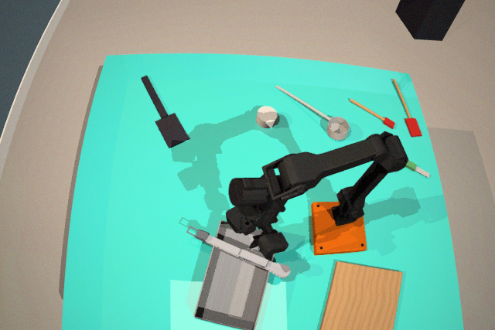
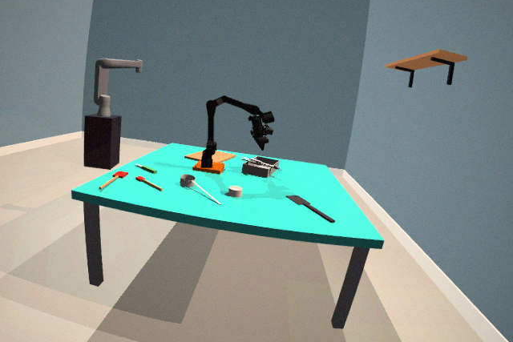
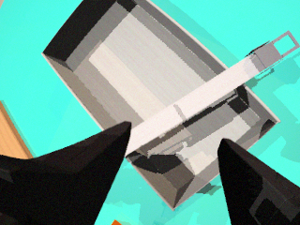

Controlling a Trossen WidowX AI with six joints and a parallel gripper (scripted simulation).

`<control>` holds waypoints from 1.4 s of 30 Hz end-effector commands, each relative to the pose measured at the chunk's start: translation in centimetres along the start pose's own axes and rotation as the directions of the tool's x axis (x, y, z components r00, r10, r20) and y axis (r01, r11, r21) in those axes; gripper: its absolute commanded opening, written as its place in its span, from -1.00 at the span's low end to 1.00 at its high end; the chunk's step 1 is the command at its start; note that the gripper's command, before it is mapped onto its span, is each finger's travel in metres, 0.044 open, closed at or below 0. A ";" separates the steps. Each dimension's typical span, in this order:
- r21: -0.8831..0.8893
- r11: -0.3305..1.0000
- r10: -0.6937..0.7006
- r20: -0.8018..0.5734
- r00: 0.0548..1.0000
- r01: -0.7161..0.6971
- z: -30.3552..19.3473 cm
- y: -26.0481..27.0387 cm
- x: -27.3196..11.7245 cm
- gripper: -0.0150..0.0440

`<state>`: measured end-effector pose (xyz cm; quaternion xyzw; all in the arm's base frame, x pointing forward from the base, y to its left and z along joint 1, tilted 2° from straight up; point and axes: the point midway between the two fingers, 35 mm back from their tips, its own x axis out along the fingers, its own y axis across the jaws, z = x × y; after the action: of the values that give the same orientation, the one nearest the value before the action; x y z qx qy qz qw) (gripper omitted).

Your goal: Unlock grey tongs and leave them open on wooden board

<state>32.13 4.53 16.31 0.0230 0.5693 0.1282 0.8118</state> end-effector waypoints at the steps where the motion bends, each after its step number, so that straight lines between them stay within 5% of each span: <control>1: 0.336 0.937 0.129 -0.071 0.989 -0.098 0.3 -3.1 3.5 0.39; 5: 0.560 0.816 0.234 -0.091 0.968 -0.145 0.2 -5.3 5.8 0.39; 42: 0.560 0.815 0.235 -0.090 0.968 -0.146 0.6 -4.6 9.3 0.39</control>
<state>36.56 2.11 7.93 0.2991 0.6341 0.0433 0.7117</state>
